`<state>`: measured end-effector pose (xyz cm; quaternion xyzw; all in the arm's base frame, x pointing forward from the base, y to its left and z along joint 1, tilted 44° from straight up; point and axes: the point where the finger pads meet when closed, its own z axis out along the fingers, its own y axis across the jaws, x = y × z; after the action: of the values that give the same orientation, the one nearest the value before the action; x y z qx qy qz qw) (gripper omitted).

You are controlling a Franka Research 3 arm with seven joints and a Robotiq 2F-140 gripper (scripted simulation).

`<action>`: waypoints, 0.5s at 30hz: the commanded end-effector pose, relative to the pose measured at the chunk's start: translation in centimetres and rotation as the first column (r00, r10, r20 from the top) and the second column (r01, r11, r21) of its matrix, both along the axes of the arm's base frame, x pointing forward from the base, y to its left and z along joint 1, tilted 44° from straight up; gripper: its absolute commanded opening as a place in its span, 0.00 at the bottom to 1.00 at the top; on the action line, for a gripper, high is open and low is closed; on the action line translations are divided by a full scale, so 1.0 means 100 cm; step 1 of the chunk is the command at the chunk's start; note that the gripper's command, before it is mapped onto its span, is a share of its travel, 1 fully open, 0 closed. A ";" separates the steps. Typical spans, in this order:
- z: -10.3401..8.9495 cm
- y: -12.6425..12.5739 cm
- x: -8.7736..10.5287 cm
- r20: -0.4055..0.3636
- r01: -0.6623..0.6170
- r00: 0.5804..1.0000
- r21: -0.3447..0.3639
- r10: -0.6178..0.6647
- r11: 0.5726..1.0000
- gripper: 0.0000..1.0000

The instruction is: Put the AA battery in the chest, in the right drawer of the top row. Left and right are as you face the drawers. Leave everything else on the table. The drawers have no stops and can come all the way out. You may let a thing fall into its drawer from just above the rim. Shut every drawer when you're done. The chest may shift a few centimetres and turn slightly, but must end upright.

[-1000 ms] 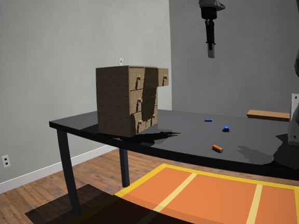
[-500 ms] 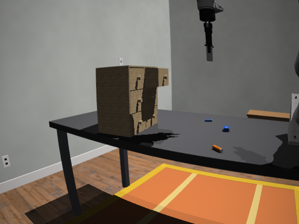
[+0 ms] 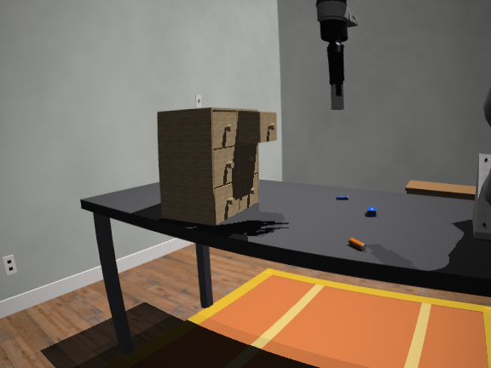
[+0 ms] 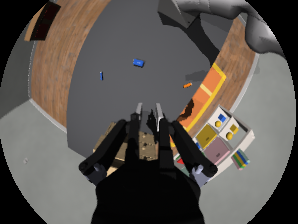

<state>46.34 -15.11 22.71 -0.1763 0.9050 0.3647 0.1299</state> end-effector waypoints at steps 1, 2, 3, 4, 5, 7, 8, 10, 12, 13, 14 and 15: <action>0.001 0.006 0.004 0.095 -0.072 0.993 -0.016 0.073 0.997 0.28; 0.001 0.009 0.005 0.105 -0.082 0.991 -0.018 0.083 0.996 0.28; 0.002 0.011 0.005 0.116 -0.092 0.989 -0.020 0.094 0.996 0.28; 0.002 0.014 0.005 0.126 -0.102 0.986 -0.022 0.104 0.995 0.28; 0.002 0.017 0.006 0.137 -0.112 0.984 -0.024 0.115 0.993 0.28; 0.003 0.023 0.007 0.159 -0.133 0.978 -0.030 0.136 0.991 0.28; 0.003 0.026 0.007 0.170 -0.144 0.974 -0.032 0.147 0.989 0.28; 0.004 0.032 0.008 0.192 -0.165 0.967 -0.038 0.169 0.986 0.28; 0.005 0.038 0.008 0.214 -0.186 0.958 -0.045 0.191 0.982 0.28; 0.005 0.041 0.009 0.225 -0.197 0.953 -0.049 0.202 0.979 0.28; 0.005 0.044 0.009 0.236 -0.207 0.948 -0.052 0.214 0.977 0.28; 0.005 0.044 0.009 0.236 -0.207 0.948 -0.052 0.214 0.977 0.28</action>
<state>46.84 -11.22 23.15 -0.2680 0.8803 0.3531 0.1691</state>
